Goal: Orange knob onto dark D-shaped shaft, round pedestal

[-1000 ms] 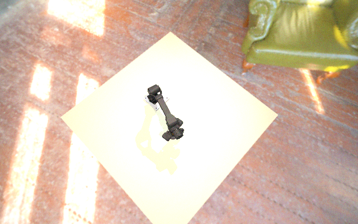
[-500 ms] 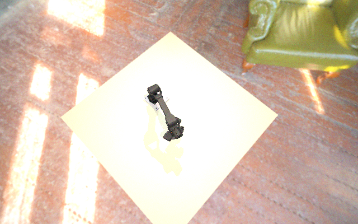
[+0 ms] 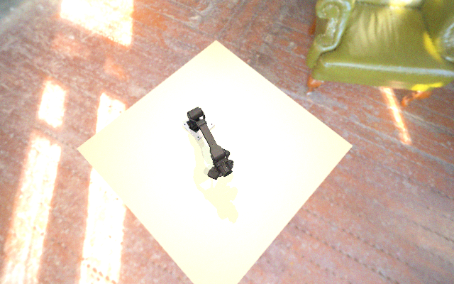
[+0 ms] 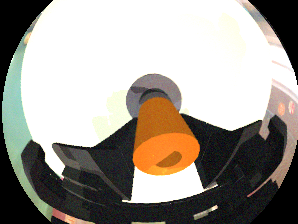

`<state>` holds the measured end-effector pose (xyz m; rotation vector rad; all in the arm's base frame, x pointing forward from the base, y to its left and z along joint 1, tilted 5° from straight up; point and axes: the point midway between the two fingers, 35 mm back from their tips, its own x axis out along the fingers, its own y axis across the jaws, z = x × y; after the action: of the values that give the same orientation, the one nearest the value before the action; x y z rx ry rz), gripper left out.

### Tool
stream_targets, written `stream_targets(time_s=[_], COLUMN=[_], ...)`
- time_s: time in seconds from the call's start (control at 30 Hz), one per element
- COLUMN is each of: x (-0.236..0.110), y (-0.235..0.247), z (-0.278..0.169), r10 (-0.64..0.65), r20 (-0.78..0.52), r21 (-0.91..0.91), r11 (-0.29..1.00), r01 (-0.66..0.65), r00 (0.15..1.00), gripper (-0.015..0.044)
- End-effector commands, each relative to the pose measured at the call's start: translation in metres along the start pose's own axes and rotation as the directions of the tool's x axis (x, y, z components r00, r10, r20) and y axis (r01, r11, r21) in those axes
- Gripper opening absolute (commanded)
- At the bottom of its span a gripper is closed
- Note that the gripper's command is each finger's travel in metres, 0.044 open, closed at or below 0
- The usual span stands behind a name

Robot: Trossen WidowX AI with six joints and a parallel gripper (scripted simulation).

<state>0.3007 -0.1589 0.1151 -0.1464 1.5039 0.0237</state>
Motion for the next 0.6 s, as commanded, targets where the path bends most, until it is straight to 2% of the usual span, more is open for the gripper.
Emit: stream_targets(time_s=[0.0,0.57], x=[0.0008,0.0013], y=[-0.0009,0.002], z=[0.0016,-0.0025], r10=[-0.001,-0.001], r20=[0.006,0.006], r21=[-0.004,-0.004], r11=[1.0,1.0], r01=[0.001,0.001], r00=[1.0,1.0], gripper=[0.0,0.0])
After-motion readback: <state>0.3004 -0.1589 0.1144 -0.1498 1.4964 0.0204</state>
